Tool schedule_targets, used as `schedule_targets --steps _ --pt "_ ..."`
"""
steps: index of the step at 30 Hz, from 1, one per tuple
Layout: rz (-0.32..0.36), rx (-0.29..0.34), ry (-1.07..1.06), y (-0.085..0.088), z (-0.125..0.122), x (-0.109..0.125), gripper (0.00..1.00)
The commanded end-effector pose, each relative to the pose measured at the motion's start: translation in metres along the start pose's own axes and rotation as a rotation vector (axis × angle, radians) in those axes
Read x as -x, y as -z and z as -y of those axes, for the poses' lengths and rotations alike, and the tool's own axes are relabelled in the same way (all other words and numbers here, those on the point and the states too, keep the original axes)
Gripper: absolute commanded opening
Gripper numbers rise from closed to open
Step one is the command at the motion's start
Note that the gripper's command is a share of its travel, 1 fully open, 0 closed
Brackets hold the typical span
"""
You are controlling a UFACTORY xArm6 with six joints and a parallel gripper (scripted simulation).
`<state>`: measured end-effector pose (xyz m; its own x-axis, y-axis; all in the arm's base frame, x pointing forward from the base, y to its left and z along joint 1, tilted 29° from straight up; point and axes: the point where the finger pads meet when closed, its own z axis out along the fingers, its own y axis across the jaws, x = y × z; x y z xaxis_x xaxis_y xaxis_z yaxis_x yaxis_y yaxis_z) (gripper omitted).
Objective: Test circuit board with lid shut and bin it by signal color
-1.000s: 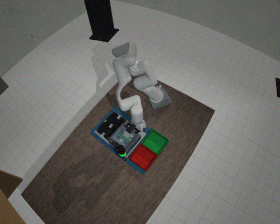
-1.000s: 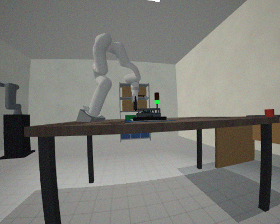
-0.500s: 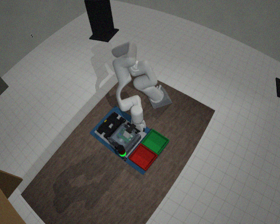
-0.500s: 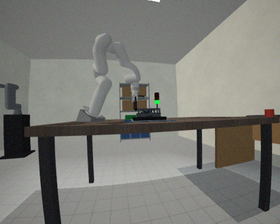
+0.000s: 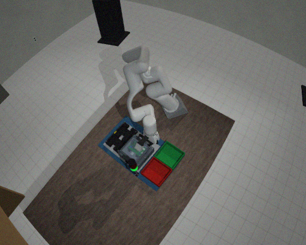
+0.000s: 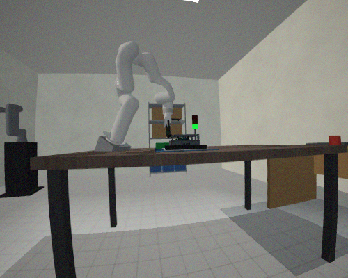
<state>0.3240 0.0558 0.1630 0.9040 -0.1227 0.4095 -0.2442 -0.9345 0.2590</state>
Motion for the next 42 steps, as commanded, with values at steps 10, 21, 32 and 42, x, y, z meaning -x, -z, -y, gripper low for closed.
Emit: schedule_targets --steps 10,21,32,42 --pt "-0.002 -0.001 -0.001 -0.001 0.0 -0.001 0.0" --pt "-0.002 -0.001 -0.001 0.007 0.0 -0.001 0.0" --pt "-0.002 -0.001 -0.001 0.058 0.0 -0.001 0.0" --pt "-0.002 -0.001 -0.001 0.06 0.0 -0.001 0.0"
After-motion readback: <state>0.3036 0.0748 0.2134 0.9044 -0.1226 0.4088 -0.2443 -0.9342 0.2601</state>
